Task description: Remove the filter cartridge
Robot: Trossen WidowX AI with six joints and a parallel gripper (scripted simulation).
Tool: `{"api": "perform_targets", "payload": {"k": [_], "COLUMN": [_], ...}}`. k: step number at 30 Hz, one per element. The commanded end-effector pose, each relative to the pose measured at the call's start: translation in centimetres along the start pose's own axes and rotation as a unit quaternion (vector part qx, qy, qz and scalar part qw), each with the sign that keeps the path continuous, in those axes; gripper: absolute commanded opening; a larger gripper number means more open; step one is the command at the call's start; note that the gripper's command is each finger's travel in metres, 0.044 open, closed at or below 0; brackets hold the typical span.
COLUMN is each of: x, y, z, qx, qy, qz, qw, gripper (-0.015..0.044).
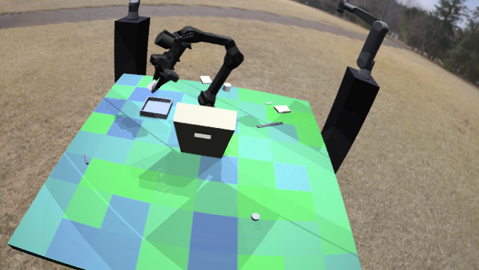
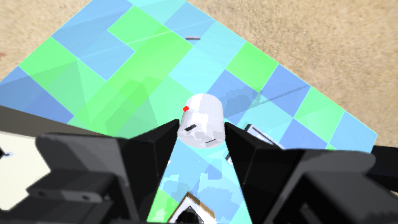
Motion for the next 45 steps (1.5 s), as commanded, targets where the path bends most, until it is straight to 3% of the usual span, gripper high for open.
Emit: {"api": "perform_targets", "payload": {"k": [1, 11, 23, 45], "x": [0.0, -0.1, -1.8, -9.6], "y": [0.4, 0.8, 4.3, 8.9], "z": [-1.9, -3.3, -8.8, -18.1], "qx": [-0.028, -0.047, -0.104, -0.202], "qy": [0.050, 0.083, 0.175, 0.336], "qz": [-0.007, -0.011, -0.020, -0.034], "qw": [0.998, 0.995, 0.979, 0.919], "gripper": [0.0000, 0.0000, 0.0000, 0.0000]}}
Point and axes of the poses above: the point midway between the two fingers, 35 mm back from their tips, its own y axis out along the fingers, its own z axis across the jaws, x = y × z, the point moved 6 cm from there along -y, back along the fingers, and after that the axes turned 9 degrees about y, right-handed, at the moved point
